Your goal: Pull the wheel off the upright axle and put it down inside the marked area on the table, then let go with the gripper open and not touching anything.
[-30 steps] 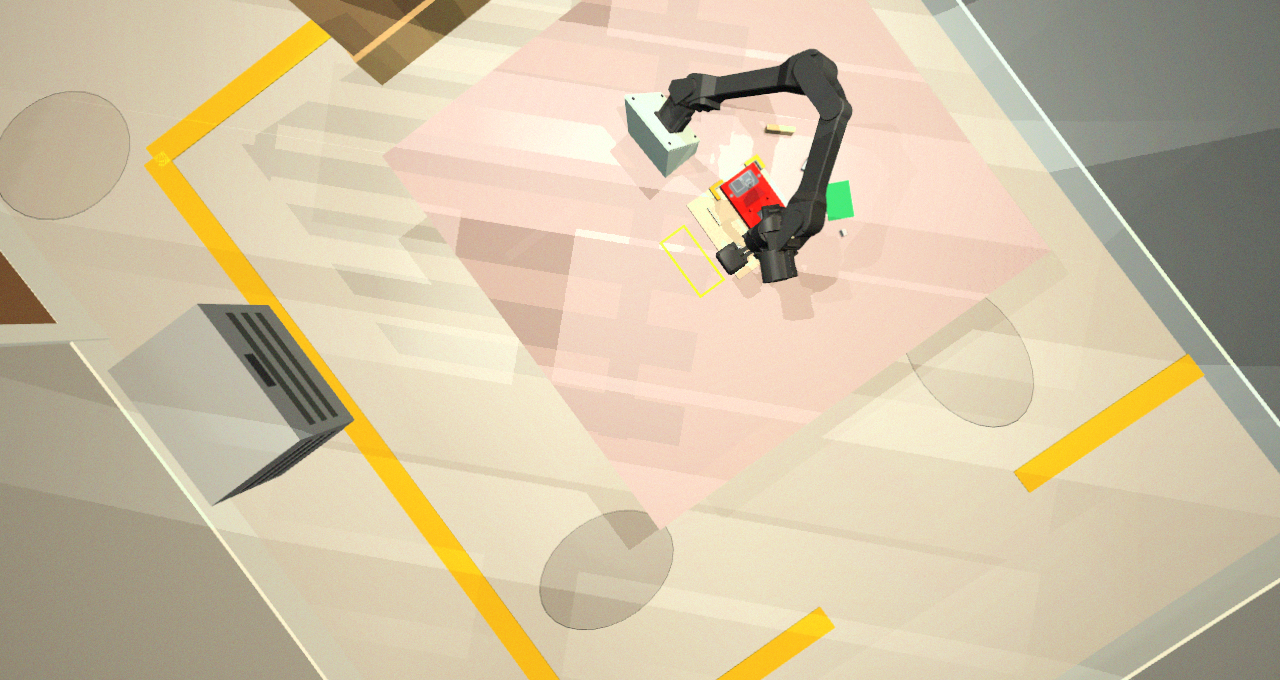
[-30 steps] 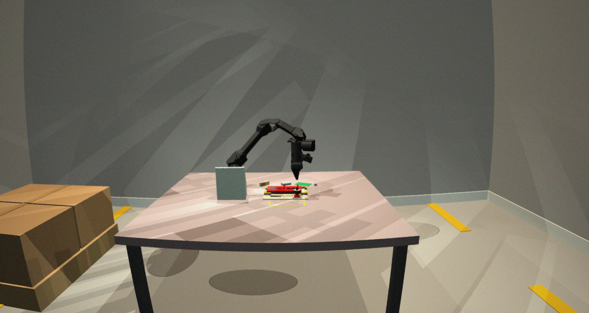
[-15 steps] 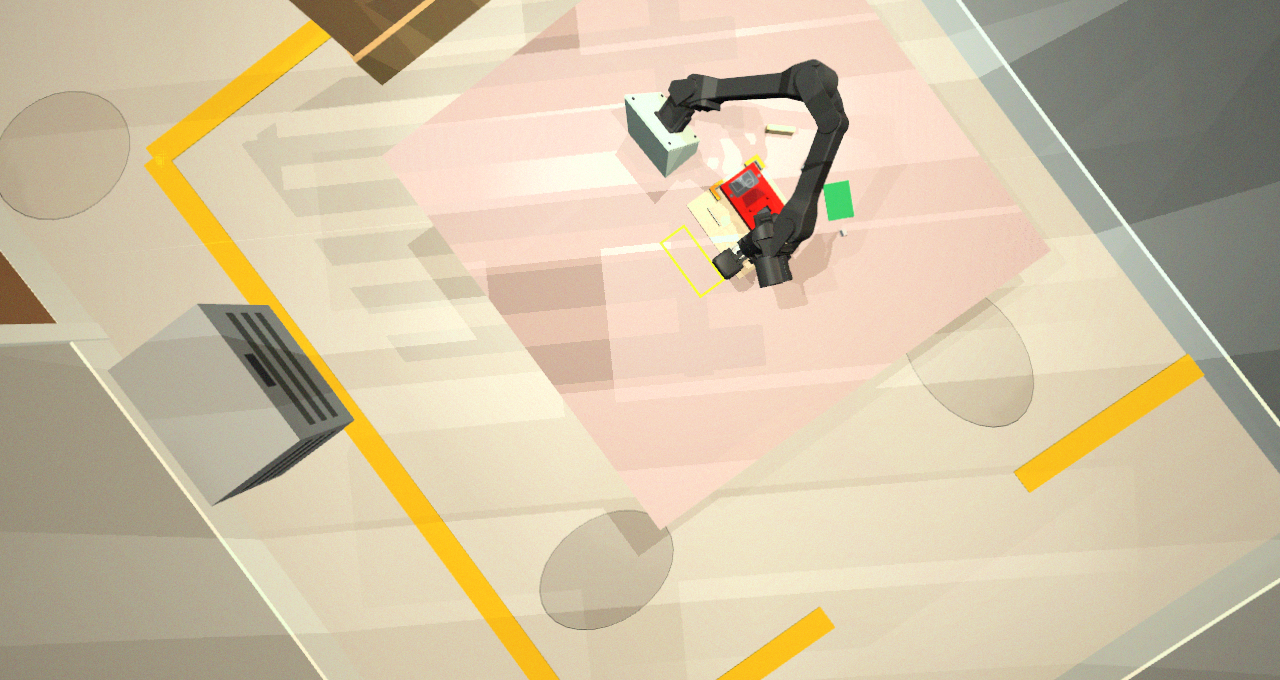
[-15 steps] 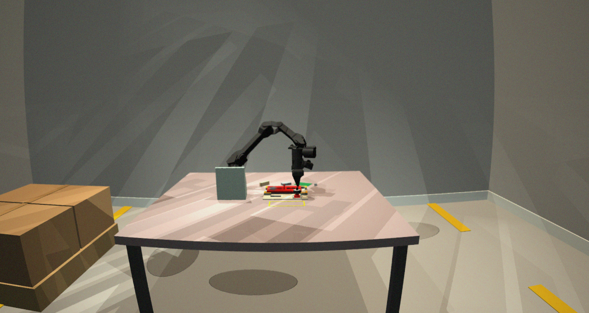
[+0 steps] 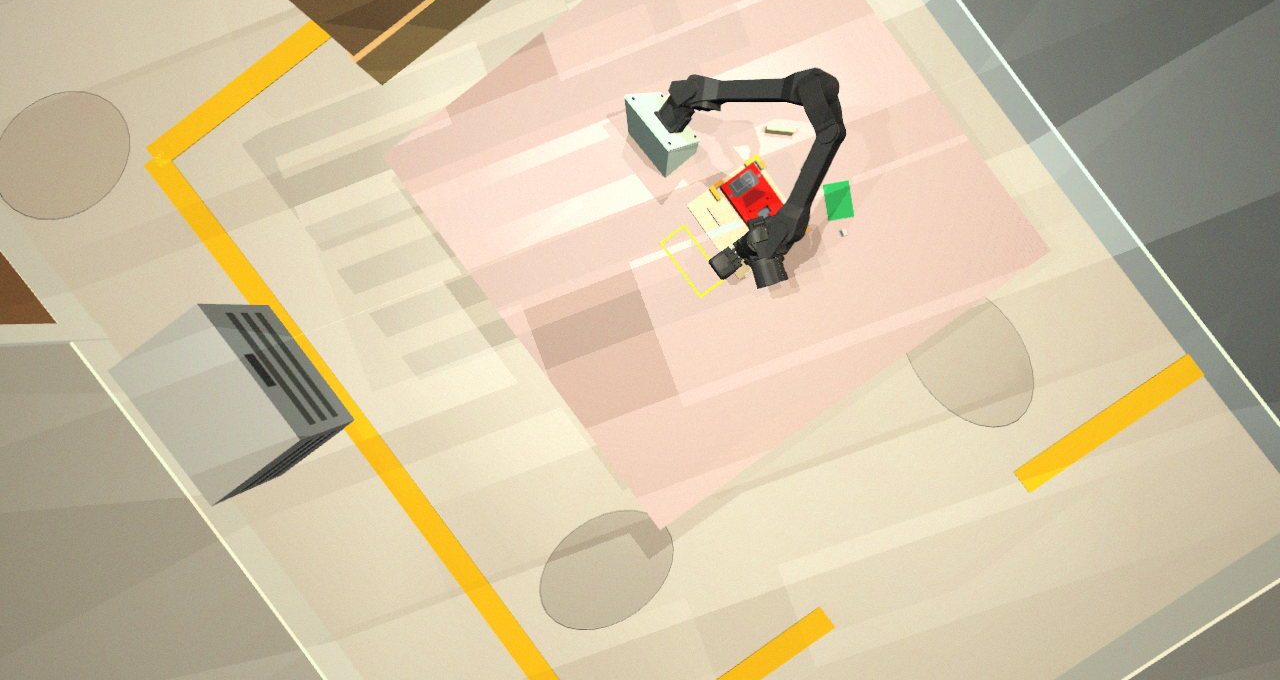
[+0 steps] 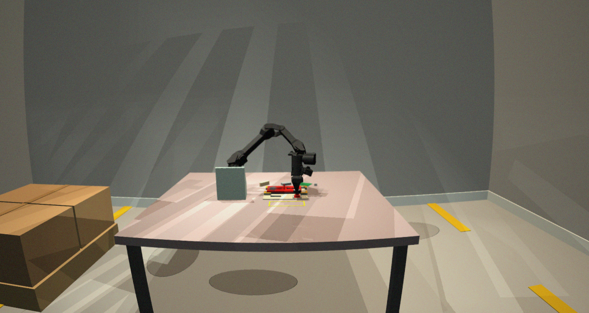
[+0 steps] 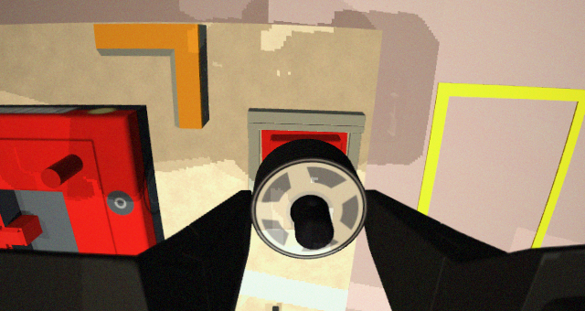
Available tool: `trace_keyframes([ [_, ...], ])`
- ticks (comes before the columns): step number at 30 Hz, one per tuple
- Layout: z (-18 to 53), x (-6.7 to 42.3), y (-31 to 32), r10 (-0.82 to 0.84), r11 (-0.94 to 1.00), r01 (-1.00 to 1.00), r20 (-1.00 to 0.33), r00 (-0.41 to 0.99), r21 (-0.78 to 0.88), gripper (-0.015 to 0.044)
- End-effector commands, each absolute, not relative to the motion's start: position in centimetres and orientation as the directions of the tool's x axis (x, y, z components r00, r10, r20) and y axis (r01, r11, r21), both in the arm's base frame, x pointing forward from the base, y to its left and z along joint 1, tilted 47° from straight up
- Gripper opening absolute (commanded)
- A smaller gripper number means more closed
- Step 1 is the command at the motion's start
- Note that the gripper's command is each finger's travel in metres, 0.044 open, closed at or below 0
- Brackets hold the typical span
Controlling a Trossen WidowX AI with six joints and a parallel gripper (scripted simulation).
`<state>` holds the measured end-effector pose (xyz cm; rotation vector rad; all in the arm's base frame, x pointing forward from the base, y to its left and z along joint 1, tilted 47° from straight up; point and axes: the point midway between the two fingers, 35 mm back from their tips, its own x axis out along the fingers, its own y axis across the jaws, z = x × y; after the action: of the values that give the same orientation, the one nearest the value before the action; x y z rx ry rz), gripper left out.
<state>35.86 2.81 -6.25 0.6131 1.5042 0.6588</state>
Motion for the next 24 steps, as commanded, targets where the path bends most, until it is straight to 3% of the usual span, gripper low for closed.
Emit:
trace_keyframes([
  [1, -6.25, 35.84, 2.84, 0.724, 0.689, -0.016, -0.689, -0.038, 0.725, 0.0162],
  [4, -6.25, 35.84, 2.84, 0.724, 0.689, -0.016, -0.689, -0.038, 0.725, 0.0142],
  [10, -6.18, 35.85, 2.75, 0.724, 0.689, -0.016, -0.689, -0.038, 0.725, 0.0000],
  [24, -5.87, 35.89, 2.41, 0.724, 0.689, -0.015, -0.689, -0.037, 0.725, 0.0000],
])
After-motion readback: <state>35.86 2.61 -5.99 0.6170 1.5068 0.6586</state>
